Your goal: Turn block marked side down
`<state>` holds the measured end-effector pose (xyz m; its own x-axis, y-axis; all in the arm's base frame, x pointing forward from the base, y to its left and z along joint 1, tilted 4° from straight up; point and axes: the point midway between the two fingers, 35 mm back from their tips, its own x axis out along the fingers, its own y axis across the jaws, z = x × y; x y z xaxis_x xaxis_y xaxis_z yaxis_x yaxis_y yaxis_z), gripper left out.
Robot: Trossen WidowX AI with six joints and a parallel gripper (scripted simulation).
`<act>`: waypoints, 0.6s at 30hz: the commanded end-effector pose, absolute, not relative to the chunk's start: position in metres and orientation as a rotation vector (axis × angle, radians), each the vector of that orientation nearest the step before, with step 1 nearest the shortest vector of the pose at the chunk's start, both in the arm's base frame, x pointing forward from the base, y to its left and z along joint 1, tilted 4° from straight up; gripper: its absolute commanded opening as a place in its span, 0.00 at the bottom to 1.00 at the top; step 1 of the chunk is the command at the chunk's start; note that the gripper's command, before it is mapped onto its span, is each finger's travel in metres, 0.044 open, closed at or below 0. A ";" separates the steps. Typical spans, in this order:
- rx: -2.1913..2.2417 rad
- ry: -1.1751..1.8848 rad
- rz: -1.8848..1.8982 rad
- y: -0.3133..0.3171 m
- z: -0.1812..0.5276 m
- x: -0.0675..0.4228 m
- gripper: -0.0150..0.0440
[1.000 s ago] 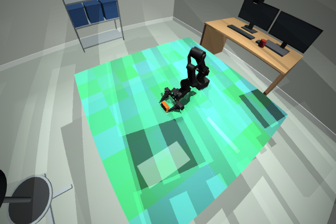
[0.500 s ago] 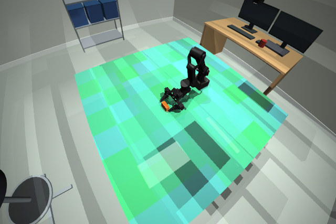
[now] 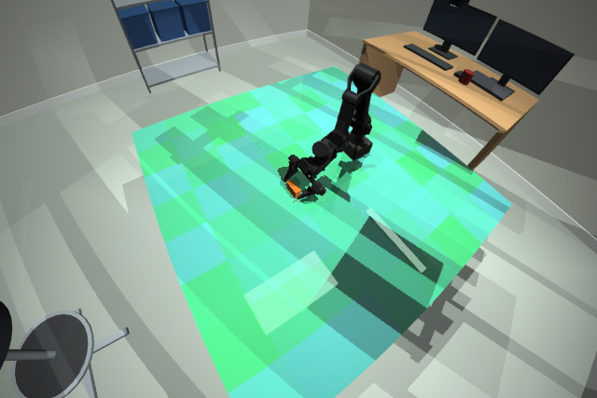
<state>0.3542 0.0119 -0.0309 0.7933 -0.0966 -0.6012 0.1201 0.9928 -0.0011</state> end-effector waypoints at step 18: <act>0.078 0.943 -0.112 0.011 0.030 0.326 1.00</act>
<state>0.3311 0.0108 0.0199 0.6050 -0.0701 -0.7931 0.1249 0.9921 0.0076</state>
